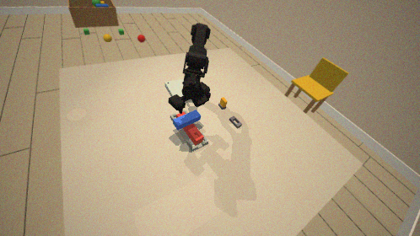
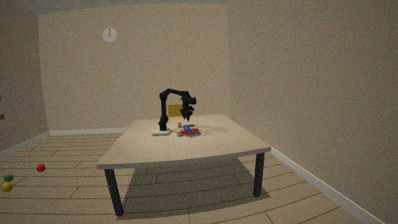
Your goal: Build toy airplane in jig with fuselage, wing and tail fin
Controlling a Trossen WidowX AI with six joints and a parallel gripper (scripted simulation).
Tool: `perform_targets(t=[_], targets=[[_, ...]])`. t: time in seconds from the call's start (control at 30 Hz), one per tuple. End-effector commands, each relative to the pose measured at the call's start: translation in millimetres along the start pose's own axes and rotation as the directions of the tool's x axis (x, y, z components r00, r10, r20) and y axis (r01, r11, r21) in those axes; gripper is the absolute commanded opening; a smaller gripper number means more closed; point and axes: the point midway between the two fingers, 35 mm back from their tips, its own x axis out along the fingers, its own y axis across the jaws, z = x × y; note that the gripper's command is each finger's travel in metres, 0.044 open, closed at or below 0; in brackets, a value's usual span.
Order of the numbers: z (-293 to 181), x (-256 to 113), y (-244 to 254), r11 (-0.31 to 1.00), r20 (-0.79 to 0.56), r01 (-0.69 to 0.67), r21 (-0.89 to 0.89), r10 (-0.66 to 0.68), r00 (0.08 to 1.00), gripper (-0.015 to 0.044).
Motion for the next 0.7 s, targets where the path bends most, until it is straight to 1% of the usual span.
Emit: perform_targets(t=[0.0, 0.3, 0.37, 0.53, 0.67], targets=[[0, 1, 0, 0.965, 0.002, 0.000, 0.261, 0.000, 1.000, 0.0440], [0, 1, 0, 0.965, 0.002, 0.000, 0.261, 0.000, 1.000, 0.0440], [6, 1, 7, 0.965, 0.001, 0.000, 0.261, 0.000, 1.000, 0.0440], [35, 1, 64, 0.965, 0.000, -0.002, 0.261, 0.002, 1.000, 0.0440], [49, 0, 113, 0.965, 0.000, -0.005, 0.261, 0.005, 1.000, 0.0440]])
